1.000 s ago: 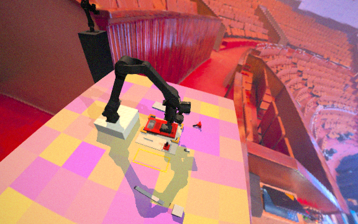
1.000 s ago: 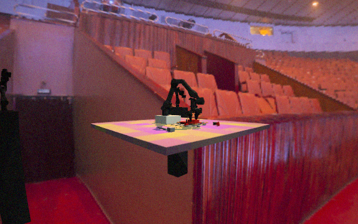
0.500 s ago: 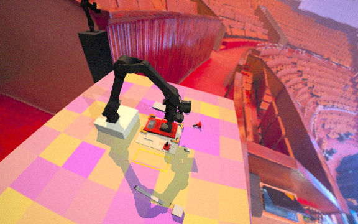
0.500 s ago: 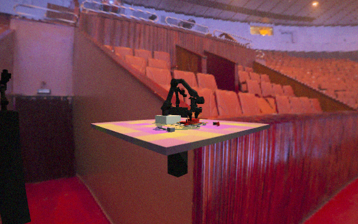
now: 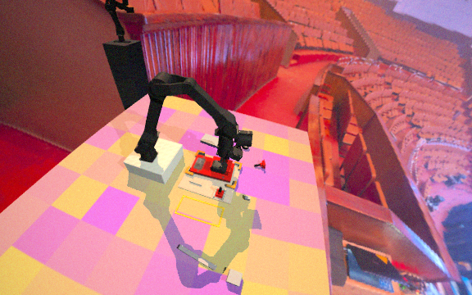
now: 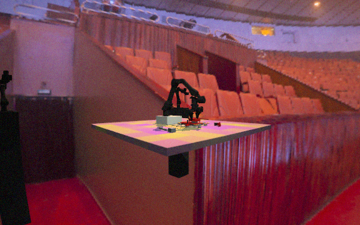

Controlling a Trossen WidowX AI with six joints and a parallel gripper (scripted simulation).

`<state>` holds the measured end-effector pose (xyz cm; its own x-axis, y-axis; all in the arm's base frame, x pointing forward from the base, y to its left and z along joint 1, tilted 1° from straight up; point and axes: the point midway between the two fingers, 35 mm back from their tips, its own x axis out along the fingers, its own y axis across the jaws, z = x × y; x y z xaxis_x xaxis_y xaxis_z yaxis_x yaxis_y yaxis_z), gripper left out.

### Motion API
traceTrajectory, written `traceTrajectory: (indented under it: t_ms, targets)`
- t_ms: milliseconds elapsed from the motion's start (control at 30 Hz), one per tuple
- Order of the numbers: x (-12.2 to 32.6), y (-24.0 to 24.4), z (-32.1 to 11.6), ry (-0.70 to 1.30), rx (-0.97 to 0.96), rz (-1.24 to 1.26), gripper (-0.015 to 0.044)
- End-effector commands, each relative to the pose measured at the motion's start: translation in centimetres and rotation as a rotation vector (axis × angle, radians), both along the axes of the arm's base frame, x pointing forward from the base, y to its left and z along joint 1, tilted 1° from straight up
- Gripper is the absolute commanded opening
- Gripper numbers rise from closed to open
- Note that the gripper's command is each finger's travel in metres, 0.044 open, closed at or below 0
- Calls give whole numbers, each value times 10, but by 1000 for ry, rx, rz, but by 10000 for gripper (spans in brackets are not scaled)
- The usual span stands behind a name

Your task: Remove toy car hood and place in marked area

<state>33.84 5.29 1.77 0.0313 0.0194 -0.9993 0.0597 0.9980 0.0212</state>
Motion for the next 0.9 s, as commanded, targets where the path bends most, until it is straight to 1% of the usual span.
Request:
traceTrajectory:
  t_ms: [0, 400, 733, 767, 800, 867]
  targets:
    - [1, 0, 4, -3, 0, 1, 0]
    - [1, 0, 14, -3, 0, 1, 0]
    - [-1, -1, 56, -3, 0, 1, 0]
    - [-1, -1, 56, -3, 0, 1, 0]
    - [-1, -2, 47, 0, 0, -2, 0]
    - [0, -7, 47, -1, -1, -2, 0]
